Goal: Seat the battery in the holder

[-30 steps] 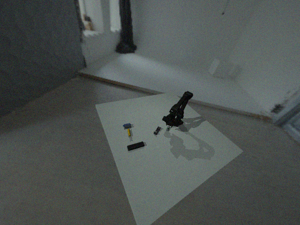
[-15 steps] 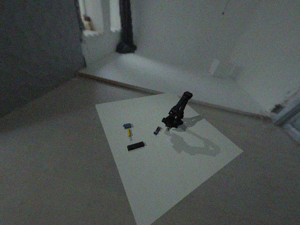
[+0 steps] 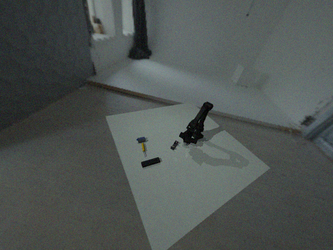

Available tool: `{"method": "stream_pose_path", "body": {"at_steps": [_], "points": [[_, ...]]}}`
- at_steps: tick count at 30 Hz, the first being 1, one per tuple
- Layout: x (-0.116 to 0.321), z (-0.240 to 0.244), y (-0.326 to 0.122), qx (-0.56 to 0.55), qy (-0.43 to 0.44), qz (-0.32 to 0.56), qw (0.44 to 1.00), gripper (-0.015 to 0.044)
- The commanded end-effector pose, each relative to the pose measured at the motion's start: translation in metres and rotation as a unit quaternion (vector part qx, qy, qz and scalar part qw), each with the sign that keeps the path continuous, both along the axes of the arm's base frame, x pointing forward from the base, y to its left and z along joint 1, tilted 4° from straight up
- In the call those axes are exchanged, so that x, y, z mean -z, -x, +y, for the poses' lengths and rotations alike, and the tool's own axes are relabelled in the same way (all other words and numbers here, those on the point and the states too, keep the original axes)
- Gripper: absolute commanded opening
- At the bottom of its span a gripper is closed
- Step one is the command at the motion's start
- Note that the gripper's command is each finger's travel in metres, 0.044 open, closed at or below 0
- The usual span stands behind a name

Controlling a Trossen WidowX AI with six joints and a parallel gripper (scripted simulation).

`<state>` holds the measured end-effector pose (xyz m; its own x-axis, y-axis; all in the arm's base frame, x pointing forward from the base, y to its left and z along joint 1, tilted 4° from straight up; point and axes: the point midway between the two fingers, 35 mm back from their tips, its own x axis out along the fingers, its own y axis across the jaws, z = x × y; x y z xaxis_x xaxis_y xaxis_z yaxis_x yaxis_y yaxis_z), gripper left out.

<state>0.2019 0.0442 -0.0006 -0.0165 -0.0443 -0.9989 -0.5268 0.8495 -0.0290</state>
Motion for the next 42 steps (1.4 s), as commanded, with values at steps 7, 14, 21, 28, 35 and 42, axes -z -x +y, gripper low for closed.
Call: {"method": "stream_pose_path", "body": {"at_steps": [7, 14, 21, 28, 35, 42], "points": [[0.003, -0.001, 0.001, -0.001, 0.002, 0.001, 1.000, 0.0098], [-0.002, -0.001, 0.000, -0.001, 0.002, 0.001, 1.000, 0.0087], [-0.047, 0.001, 0.000, -0.001, 0.002, 0.001, 1.000, 0.0087], [-0.054, 0.001, -0.020, 0.004, 0.002, 0.000, 1.000, 0.0087], [-0.065, -0.004, -0.060, 0.024, 0.000, -0.003, 1.000, 0.0087], [-0.072, -0.013, -0.100, 0.039, -0.001, -0.005, 0.999, 0.0087]]}}
